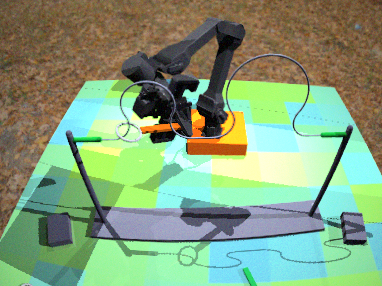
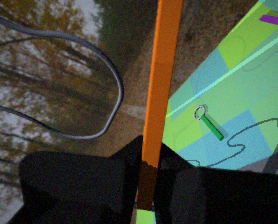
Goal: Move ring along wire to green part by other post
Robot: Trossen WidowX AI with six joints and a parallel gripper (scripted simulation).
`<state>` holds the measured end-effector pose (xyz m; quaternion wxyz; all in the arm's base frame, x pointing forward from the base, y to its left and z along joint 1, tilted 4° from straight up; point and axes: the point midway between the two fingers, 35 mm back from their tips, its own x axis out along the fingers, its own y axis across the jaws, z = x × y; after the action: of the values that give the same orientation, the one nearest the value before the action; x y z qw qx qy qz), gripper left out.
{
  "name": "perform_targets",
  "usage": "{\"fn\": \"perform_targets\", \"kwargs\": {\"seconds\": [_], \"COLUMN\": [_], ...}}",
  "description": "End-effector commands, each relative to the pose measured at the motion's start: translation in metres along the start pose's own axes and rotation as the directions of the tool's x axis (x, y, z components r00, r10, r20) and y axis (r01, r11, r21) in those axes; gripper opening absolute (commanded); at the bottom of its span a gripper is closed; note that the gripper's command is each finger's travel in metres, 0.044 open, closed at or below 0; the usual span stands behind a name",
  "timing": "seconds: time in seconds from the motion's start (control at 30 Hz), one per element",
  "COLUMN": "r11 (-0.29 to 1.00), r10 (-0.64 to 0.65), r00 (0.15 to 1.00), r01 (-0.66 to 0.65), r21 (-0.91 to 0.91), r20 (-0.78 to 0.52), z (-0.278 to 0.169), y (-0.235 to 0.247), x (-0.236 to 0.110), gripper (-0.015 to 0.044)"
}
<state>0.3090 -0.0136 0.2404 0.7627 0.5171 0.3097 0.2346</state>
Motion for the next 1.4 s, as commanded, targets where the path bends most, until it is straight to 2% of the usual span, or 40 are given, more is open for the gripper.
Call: {"fn": "perform_targets", "kwargs": {"seconds": [0.0, 0.6, 0.93, 1.37], "r11": [0.999, 0.957, 0.891, 0.830], "r10": [0.028, 0.149, 0.194, 0.236], "r00": [1.000, 0.989, 0.974, 0.962], "r01": [-0.028, -0.148, -0.224, -0.273], "r21": [0.027, 0.249, 0.396, 0.487], "r20": [-0.003, 0.013, 0.114, 0.137], "z": [0.002, 0.007, 0.018, 0.028], "y": [0.011, 0.050, 0.078, 0.098], "x": [-0.001, -0.005, -0.001, -0.007], "gripper": [-0.0150, -0.0150, -0.0150, -0.0150]}}
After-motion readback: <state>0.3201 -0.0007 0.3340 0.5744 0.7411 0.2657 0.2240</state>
